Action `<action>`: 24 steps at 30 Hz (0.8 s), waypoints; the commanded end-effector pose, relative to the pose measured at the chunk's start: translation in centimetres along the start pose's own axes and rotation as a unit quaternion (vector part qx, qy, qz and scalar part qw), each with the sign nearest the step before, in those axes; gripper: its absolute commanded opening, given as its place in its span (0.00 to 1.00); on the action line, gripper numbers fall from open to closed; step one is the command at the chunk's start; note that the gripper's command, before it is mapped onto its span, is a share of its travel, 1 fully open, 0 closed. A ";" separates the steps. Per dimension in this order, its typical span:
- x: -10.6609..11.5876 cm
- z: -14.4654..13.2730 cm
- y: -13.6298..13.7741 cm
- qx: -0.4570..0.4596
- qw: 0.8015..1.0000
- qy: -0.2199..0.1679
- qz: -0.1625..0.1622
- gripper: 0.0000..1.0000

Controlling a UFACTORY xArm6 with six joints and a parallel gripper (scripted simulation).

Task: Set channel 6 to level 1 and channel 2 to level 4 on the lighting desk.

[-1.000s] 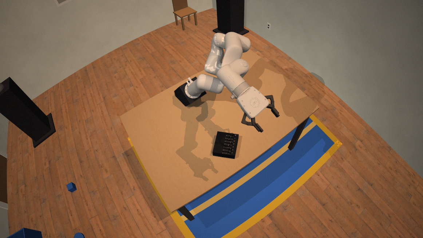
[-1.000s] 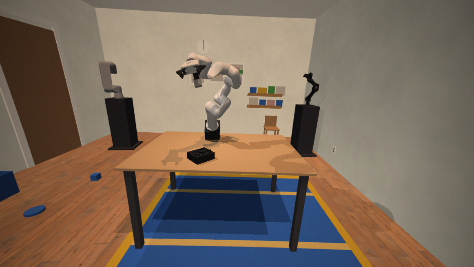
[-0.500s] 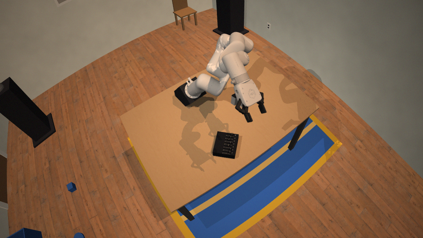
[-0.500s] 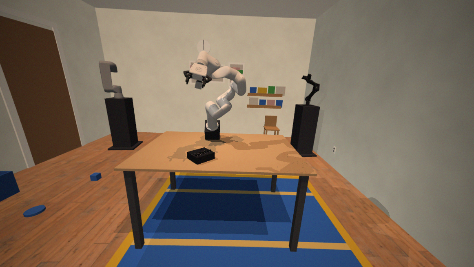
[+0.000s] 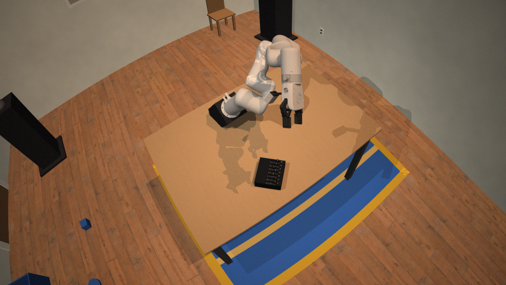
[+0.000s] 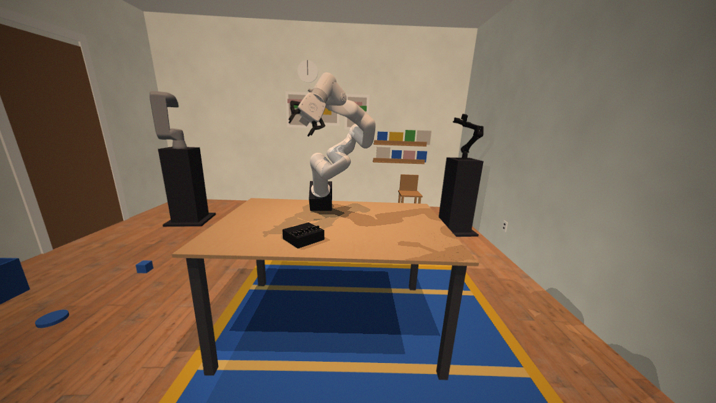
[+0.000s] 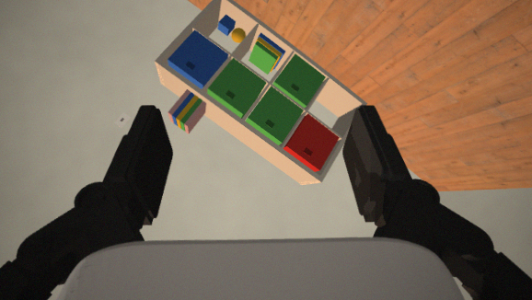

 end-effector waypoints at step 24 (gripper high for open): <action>2.7 0.0 0.9 0.235 0.879 0.371 -0.187 1.00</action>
Point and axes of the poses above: the point where the finger pads meet when closed, its own x axis back along the fingers, its own y axis across the jaws, z = x × y, the point moved 7 cm from there along x, back along the fingers, and after that the axes turned 12 degrees about -x, right-handed, at the moved point
